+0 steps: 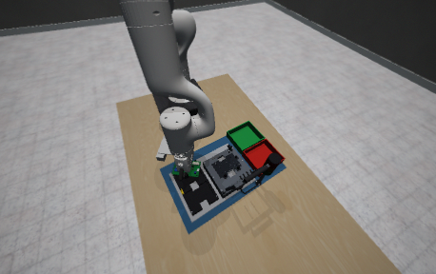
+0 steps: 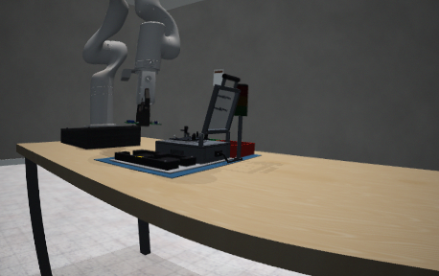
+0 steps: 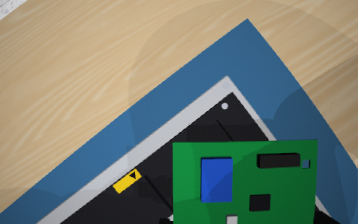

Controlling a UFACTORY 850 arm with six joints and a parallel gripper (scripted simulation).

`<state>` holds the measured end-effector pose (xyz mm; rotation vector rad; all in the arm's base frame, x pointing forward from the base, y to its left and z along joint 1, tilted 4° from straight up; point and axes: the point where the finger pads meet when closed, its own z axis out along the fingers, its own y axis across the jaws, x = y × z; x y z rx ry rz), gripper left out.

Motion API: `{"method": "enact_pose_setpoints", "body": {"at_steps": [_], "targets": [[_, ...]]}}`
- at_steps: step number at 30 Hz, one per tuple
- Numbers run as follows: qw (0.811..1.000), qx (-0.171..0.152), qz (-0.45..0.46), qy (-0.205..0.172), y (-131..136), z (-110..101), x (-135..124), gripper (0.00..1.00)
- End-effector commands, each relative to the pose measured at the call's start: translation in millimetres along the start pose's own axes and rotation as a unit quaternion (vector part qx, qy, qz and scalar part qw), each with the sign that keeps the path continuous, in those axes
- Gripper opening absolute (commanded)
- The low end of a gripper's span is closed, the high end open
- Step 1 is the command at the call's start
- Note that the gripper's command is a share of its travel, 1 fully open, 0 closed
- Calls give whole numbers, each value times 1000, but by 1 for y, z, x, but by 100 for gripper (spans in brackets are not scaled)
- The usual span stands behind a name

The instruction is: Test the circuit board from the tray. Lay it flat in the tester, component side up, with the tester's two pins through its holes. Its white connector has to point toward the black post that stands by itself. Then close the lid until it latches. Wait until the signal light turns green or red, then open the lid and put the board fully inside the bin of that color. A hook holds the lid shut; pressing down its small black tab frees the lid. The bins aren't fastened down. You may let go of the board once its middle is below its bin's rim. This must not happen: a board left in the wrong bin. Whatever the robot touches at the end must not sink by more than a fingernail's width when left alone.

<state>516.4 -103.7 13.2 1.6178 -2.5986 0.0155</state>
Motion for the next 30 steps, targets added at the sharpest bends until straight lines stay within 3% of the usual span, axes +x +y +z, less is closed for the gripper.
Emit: {"method": "enact_pose_setpoints", "body": {"at_steps": [1,12,30], "targets": [[997,-7,-81,-14,-1,-1,0,79],[978,-5,-210,-15,-1,-1,0,79],[952,-4,-306,-15,-1,-1,0,79]]}}
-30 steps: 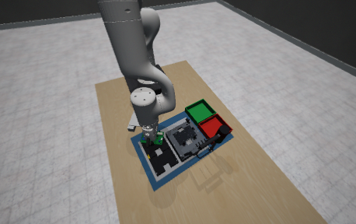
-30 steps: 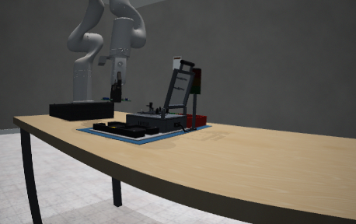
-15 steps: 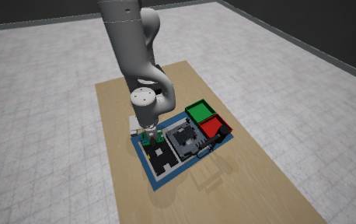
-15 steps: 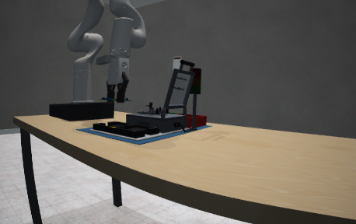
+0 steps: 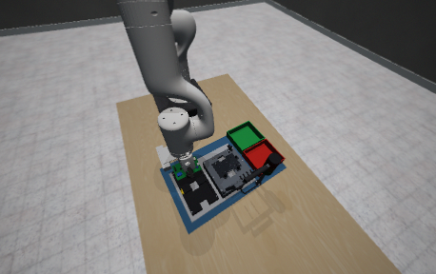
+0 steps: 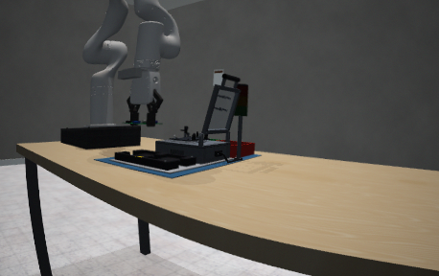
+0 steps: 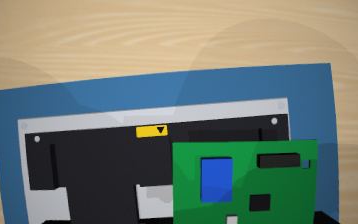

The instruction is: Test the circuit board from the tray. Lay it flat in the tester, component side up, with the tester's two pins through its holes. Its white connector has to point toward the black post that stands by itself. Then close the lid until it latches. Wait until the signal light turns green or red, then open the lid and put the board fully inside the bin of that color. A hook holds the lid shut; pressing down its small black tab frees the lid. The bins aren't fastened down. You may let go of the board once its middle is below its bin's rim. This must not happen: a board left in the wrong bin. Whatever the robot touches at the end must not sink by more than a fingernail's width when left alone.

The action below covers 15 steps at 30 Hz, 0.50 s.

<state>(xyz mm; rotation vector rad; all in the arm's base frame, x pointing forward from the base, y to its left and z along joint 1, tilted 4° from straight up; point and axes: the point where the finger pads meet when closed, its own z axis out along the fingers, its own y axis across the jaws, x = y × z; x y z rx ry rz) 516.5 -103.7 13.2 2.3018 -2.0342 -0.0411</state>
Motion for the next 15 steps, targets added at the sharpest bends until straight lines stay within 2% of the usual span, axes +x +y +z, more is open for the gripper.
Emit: {"method": "enact_pose_setpoints", "body": {"at_steps": [1,15], "targets": [[1000,1,-21,-7,-1,-1,0,79],[999,1,-37,-7,-1,-1,0,79]]}}
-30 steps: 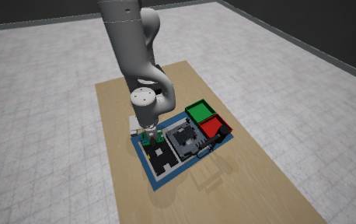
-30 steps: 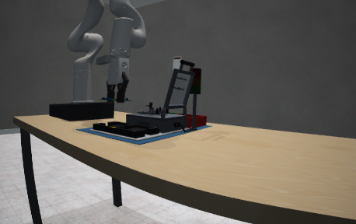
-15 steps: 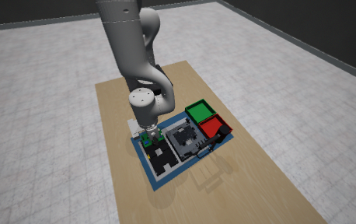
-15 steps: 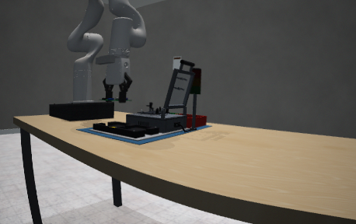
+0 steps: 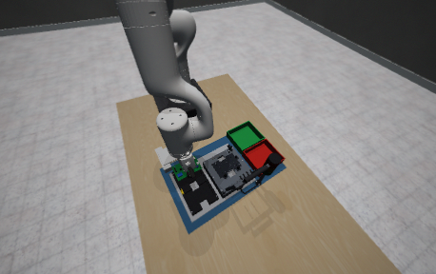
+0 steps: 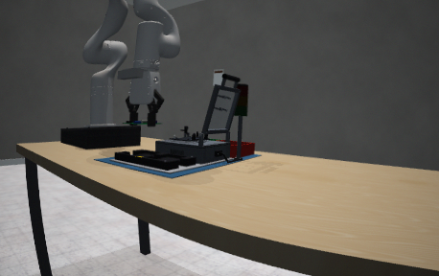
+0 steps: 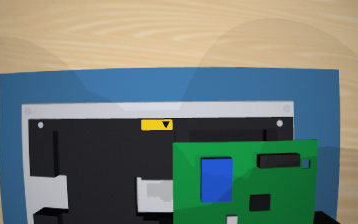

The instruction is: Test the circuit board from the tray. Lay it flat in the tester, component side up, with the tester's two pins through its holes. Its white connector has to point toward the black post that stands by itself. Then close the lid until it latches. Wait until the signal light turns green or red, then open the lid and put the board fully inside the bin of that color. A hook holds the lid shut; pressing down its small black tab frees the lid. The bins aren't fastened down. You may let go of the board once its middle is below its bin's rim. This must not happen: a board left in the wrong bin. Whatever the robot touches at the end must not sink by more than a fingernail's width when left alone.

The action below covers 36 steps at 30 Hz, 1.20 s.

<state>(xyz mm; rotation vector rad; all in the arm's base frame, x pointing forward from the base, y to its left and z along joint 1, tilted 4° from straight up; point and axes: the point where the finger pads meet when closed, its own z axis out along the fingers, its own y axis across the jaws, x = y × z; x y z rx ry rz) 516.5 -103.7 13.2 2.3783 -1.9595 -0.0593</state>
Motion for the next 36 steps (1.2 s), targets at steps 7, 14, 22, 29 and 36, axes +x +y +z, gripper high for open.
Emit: {"method": "enact_pose_setpoints", "body": {"at_steps": [7,14,22,29,36], "targets": [[1000,1,-2,0,-1,-1,0,79],[1000,1,-2,0,-1,-1,0,79],[1000,1,-2,0,-1,-1,0,79],[1000,1,-2,0,-2,-1,-2,79],[1000,1,-2,0,-3,-1,-7,79]]}}
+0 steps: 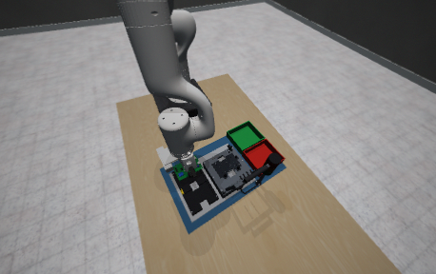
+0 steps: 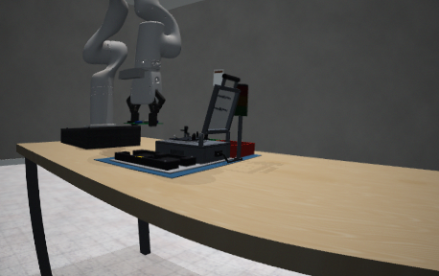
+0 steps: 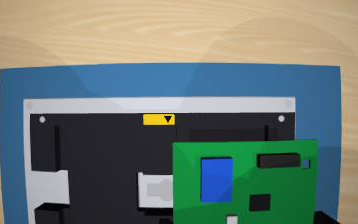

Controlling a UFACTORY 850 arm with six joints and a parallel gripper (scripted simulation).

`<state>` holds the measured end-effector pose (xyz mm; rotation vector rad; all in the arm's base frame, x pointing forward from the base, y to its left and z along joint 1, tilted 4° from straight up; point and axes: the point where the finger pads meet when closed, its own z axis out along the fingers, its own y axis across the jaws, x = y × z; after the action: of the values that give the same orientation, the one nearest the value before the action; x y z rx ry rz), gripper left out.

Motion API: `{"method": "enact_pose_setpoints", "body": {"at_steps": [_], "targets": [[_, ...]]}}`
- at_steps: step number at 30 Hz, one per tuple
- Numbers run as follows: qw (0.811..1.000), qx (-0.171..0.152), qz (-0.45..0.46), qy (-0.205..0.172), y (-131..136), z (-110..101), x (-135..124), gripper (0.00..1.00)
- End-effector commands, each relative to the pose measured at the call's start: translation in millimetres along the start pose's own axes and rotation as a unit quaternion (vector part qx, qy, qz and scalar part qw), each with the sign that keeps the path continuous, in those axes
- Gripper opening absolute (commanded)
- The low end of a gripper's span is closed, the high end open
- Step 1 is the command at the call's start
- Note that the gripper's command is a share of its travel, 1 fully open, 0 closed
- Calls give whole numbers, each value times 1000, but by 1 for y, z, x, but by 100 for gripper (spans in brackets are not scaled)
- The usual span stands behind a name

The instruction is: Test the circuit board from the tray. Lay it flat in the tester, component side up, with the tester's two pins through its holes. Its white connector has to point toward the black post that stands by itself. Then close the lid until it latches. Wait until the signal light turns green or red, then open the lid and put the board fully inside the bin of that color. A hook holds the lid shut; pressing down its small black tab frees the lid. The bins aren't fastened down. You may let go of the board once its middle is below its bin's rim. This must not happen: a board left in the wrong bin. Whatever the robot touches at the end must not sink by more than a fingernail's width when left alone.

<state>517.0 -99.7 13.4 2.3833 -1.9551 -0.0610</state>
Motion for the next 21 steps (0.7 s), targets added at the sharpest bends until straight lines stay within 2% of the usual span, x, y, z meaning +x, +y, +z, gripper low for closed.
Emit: {"method": "enact_pose_setpoints", "body": {"at_steps": [1,21], "targets": [[1000,1,0,0,-2,-1,-3,79],[1000,1,0,0,-16,-4,-42,79]]}}
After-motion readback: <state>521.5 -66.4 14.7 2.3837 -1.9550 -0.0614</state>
